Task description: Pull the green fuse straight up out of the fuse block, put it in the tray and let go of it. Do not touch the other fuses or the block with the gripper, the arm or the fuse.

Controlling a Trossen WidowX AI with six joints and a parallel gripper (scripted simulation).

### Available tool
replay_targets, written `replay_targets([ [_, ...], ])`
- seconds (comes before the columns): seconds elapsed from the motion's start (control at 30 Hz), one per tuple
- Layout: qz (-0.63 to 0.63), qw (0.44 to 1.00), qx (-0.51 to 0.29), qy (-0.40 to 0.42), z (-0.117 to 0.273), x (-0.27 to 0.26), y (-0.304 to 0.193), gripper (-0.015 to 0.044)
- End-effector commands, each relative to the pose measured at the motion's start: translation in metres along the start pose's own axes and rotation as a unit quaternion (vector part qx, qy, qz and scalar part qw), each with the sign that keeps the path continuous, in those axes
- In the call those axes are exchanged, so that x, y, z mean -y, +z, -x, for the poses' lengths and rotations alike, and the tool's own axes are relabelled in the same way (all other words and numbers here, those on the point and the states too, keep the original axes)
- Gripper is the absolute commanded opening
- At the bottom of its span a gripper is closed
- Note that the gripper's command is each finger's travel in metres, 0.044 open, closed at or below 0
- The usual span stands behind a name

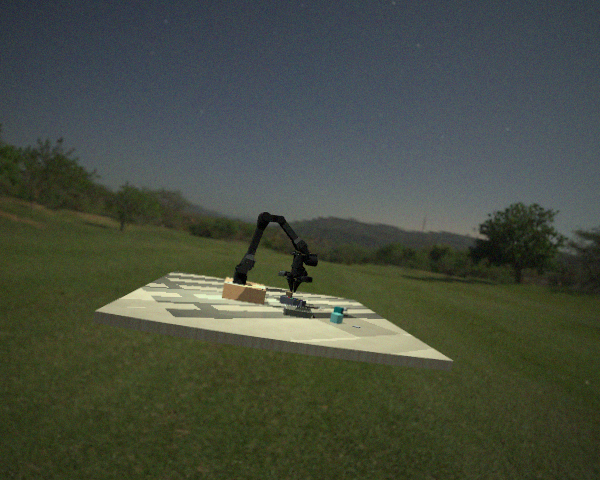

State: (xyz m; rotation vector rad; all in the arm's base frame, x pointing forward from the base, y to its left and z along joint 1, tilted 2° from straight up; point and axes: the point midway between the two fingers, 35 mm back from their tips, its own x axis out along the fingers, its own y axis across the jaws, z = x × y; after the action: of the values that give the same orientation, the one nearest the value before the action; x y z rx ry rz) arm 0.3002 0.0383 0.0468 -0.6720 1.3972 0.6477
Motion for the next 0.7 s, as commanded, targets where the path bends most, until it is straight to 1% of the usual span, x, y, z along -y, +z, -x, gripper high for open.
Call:
replay_targets([
  [0.0, 0.003, 1.000, -0.003, -0.001, -0.004, 0.000, -0.001, 0.0074],
  [0.67, 0.003, 1.000, -0.003, -0.001, -0.024, 0.000, 0.000, 0.0074],
])
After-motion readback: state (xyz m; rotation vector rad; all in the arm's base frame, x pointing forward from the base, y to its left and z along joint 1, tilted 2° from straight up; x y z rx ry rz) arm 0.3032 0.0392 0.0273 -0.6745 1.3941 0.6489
